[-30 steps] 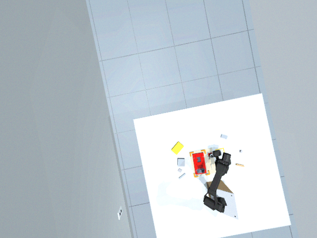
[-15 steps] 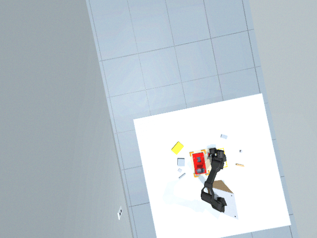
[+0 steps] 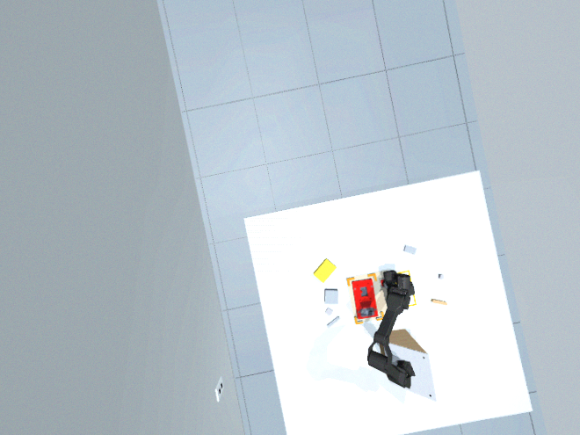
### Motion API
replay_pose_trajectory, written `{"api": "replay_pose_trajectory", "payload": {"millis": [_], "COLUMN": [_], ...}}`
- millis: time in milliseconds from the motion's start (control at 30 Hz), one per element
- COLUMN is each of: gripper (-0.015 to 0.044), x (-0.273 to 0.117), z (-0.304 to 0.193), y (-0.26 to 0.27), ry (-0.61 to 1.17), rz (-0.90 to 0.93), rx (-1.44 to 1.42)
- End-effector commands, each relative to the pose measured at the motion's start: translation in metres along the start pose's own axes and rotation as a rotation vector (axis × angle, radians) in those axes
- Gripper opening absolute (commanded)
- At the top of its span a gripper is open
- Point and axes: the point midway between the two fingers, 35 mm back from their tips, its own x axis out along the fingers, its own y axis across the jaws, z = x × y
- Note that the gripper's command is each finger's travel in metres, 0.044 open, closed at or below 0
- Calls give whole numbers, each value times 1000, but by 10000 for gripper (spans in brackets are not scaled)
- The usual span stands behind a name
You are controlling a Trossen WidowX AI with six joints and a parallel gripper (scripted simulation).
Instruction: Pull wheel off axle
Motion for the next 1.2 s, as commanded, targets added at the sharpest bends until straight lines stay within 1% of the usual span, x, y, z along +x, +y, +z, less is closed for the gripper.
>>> {"api": "replay_pose_trajectory", "payload": {"millis": [0, 100, 133, 1167], "gripper": [89, 10, 0, 0], "x": [0, -1, -1, -12], "z": [0, 0, 0, 0], "y": [0, 0, 0, 0], "ry": [0, 0, 0, 0], "rz": [-1, -1, -1, 1], "rx": [-3, -3, -3, -1]}}
